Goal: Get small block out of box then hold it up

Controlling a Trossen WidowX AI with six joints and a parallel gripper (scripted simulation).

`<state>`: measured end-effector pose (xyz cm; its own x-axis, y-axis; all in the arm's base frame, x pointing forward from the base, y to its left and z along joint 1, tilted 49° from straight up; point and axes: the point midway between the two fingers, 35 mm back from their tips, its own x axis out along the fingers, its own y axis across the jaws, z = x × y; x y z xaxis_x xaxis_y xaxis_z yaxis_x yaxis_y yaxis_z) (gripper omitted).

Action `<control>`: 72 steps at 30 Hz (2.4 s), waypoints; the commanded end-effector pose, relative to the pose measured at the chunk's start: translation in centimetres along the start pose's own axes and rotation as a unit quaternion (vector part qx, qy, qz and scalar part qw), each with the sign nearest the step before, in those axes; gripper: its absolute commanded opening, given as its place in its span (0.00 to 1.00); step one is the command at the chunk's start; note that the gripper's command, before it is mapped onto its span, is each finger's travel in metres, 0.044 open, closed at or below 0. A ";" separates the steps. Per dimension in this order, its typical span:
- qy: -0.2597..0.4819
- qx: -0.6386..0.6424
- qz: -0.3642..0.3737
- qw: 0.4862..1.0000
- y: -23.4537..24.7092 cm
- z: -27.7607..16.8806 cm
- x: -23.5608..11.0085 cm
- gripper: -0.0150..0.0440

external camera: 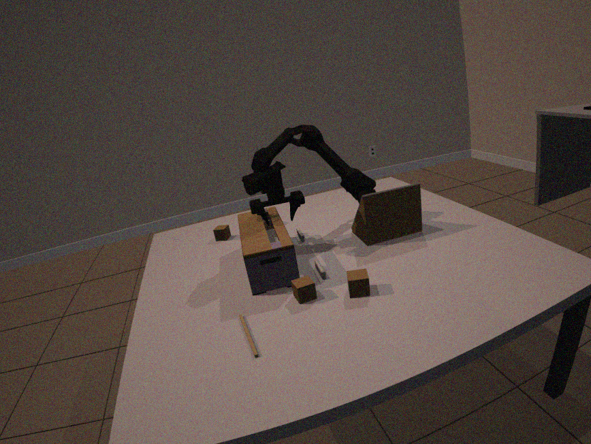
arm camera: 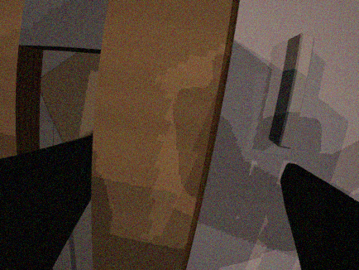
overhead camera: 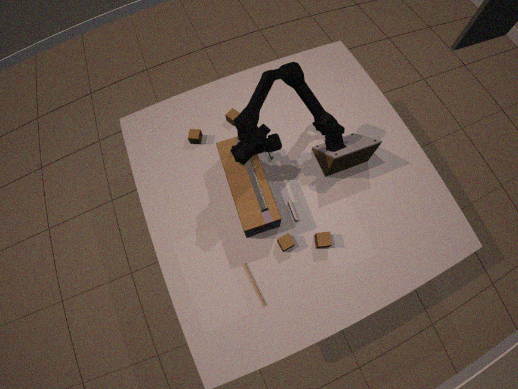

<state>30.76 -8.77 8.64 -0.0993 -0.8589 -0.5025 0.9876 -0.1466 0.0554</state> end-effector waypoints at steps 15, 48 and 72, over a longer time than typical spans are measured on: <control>-0.003 0.001 -0.003 1.000 -0.1 2.0 0.6 0.93; -0.003 0.001 -0.003 1.000 0.1 2.0 0.6 0.93; -0.003 0.001 -0.003 1.000 0.1 2.0 0.6 0.93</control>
<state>30.43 -9.88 9.87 -0.1059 -0.8549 -0.5078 0.9878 -0.1491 0.0450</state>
